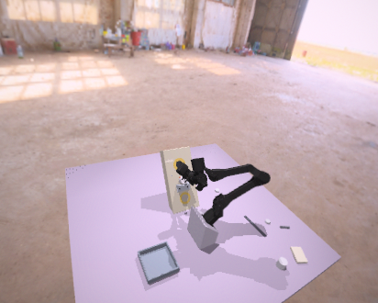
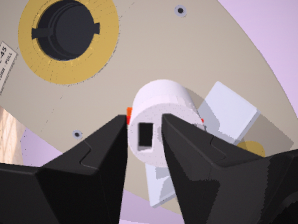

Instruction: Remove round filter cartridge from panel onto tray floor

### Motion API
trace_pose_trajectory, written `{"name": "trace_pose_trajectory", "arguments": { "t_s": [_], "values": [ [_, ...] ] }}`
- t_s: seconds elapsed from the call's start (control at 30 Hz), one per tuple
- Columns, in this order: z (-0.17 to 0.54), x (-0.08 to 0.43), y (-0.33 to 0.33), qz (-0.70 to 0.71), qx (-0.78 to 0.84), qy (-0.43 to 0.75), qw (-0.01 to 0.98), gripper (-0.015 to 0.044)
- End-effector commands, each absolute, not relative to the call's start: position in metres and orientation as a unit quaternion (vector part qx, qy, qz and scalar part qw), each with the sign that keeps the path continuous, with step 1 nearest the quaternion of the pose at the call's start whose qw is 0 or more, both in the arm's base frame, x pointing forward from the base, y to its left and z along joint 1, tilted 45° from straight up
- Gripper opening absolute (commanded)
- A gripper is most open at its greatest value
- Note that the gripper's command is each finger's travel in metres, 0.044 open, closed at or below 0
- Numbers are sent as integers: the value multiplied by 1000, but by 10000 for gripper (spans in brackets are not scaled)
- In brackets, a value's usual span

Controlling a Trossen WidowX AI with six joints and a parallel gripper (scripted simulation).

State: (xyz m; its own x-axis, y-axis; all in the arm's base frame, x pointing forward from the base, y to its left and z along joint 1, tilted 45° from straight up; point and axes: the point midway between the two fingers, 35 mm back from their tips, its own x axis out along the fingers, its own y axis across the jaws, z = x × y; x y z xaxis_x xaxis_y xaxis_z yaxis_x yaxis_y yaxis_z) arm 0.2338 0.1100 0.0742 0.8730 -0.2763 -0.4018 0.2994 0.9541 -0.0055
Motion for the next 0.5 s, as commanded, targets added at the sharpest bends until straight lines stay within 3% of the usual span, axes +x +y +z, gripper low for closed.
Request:
{"name": "trace_pose_trajectory", "arguments": {
  "t_s": [0.0, 0.17, 0.47],
  "values": [
    [75, 234, 110, -149, 29, 203, 967, 88],
    [72, 232, 107, -146, 31, 203, 968, 88],
    [121, 260, 159, -146, 31, 203, 968, 88]
  ]
}}
